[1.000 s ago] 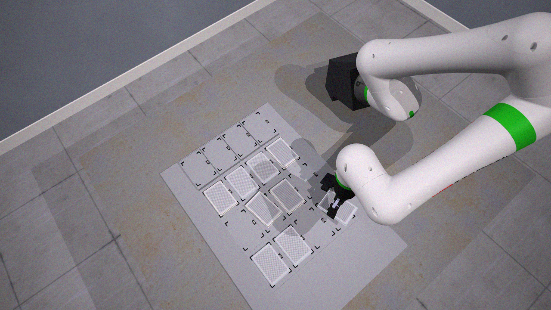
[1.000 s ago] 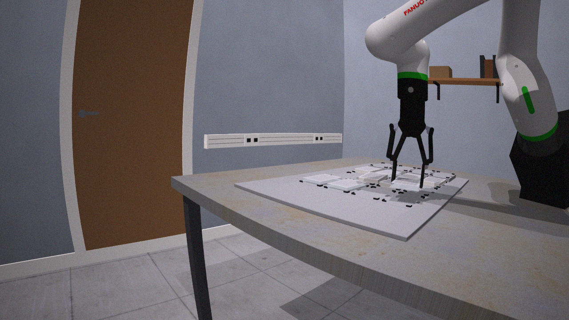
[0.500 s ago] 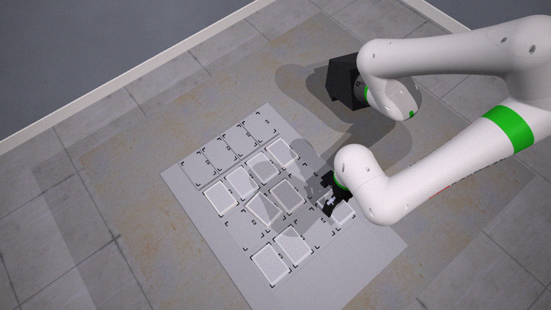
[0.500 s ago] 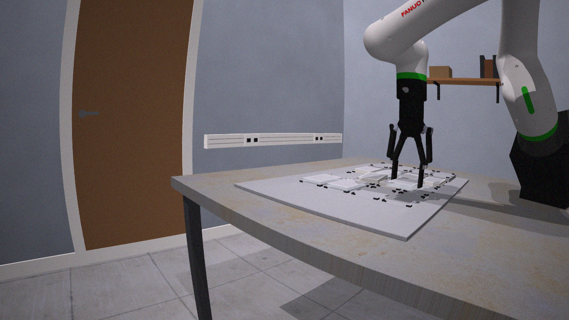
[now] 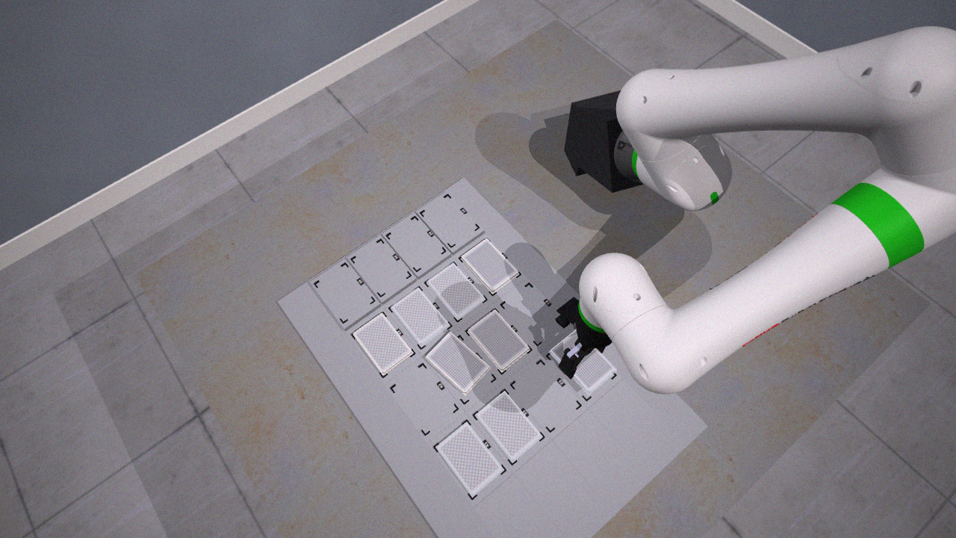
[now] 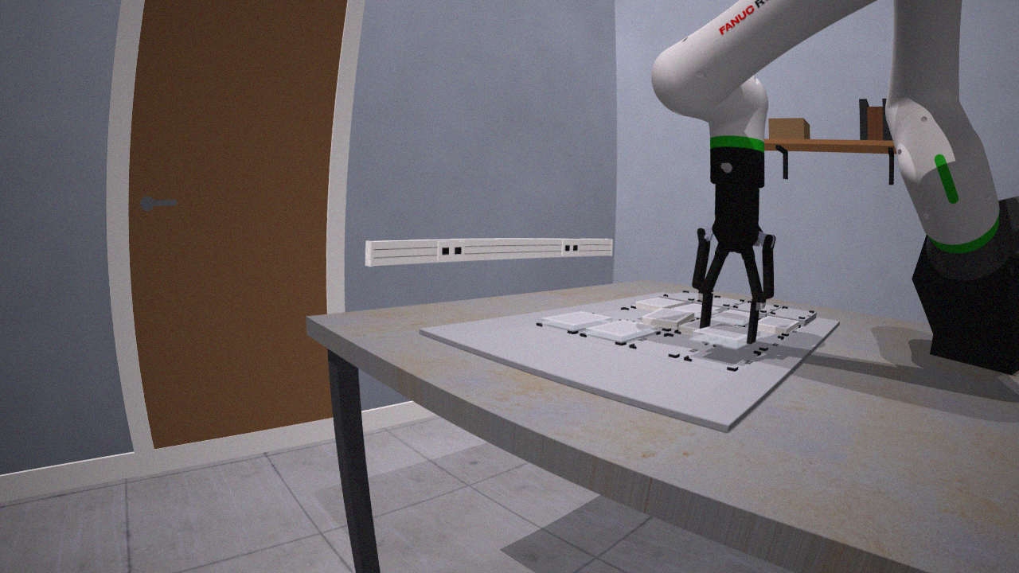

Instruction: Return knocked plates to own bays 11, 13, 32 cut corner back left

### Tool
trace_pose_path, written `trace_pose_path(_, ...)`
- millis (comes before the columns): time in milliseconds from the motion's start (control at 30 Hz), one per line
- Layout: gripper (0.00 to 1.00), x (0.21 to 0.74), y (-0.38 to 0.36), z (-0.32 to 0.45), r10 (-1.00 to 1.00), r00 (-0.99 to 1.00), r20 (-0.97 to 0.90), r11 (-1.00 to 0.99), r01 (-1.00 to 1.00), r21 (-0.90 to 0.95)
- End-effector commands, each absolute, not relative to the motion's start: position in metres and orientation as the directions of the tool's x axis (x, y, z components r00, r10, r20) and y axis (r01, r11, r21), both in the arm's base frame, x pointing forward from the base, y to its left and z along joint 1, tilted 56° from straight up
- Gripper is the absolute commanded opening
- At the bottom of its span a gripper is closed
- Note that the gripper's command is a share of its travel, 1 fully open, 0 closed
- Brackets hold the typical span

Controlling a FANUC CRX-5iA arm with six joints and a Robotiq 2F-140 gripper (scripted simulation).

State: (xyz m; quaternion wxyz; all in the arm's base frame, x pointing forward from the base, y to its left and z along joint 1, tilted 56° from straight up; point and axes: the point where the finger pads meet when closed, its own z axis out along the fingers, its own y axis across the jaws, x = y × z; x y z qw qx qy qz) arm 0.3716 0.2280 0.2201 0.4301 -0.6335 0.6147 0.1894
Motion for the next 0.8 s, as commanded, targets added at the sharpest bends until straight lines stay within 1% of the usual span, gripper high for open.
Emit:
trace_pose_path(0,0.1,0.3735,0.232,0.2175,-0.616,0.173,-0.768,0.126,-0.941,-0.313)
trace_pose_path(767,0.1,0.376,0.2394,0.2125,-0.616,0.173,-0.768,0.126,-0.941,-0.313)
